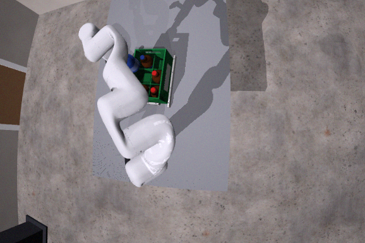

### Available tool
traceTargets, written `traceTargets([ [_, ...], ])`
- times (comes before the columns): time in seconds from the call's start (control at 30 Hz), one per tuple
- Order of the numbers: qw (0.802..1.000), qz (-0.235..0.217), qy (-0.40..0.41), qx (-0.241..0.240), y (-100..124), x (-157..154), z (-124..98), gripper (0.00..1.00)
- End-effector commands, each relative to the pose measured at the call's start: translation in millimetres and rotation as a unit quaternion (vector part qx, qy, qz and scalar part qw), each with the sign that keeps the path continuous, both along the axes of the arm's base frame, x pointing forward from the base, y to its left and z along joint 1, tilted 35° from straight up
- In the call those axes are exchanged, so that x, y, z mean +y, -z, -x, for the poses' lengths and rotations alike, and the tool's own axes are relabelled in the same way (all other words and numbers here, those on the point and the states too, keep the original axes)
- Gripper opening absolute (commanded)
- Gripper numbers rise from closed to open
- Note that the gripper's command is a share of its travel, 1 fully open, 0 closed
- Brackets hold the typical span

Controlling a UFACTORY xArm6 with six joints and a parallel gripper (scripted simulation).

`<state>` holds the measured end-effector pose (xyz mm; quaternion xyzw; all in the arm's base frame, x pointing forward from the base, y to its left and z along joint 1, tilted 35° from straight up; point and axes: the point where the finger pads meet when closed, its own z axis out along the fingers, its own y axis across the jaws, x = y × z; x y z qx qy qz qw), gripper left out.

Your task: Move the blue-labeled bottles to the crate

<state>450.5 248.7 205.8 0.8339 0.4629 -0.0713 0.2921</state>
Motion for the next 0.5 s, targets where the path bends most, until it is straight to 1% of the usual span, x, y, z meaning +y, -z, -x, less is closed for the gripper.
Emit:
traceTargets([
  [0.0,1.0,-0.002,-0.001,-0.002,-7,-5,-5,0.0],
  [0.47,1.0,-0.002,-0.001,-0.002,-22,-24,-19,0.0],
])
